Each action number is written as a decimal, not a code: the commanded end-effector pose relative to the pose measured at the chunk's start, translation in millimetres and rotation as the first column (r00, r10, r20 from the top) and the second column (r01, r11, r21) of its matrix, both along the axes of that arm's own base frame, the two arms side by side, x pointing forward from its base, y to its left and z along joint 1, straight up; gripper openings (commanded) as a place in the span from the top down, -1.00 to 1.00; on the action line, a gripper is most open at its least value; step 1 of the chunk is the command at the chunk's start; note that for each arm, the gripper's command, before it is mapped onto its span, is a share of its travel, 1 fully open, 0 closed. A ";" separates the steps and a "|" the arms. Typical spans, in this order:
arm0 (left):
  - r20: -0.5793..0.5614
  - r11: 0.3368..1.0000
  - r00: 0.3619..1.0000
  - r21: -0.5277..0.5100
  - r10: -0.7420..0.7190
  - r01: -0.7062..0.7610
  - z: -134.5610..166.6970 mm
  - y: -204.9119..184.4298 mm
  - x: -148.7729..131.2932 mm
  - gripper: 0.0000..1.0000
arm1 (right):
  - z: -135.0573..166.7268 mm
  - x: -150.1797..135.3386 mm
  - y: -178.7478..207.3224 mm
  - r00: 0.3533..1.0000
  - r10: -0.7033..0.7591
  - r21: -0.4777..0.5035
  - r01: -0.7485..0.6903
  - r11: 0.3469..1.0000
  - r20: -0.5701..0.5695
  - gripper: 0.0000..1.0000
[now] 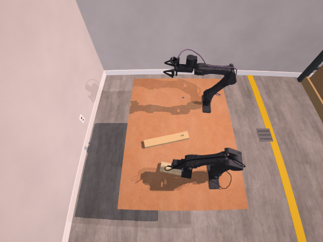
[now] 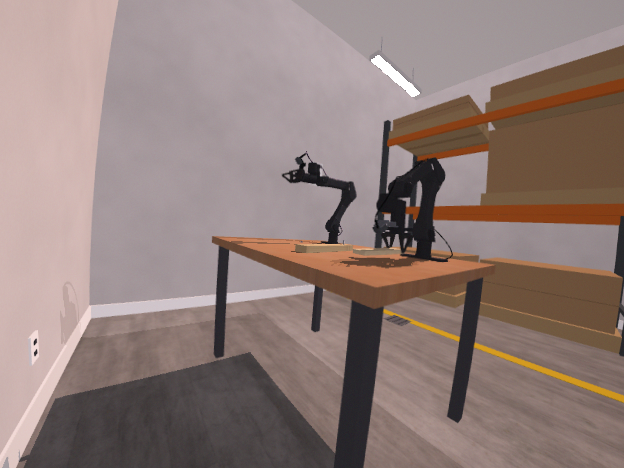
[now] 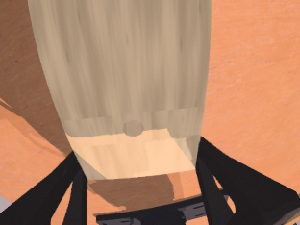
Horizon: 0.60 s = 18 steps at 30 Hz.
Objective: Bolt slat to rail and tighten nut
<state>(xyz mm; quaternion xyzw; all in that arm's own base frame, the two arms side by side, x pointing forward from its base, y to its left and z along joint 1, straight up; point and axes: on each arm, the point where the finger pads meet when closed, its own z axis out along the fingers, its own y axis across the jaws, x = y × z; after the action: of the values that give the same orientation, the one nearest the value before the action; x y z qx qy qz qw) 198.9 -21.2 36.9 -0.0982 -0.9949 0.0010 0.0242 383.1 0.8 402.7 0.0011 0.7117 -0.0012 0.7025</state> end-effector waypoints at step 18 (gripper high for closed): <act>0.056 1.000 0.998 -0.004 -0.007 0.008 38.2 -1.3 10.2 -0.45 | 9.2 -2.5 0.2 1.000 0.003 0.000 -0.003 1.000 0.026 -1.00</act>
<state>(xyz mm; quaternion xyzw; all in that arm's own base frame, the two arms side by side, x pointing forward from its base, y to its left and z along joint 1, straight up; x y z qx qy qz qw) 198.8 -21.2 57.3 -0.0982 -0.9949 0.0010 0.0241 383.1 0.8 402.7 0.0011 0.7117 -0.0012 0.7025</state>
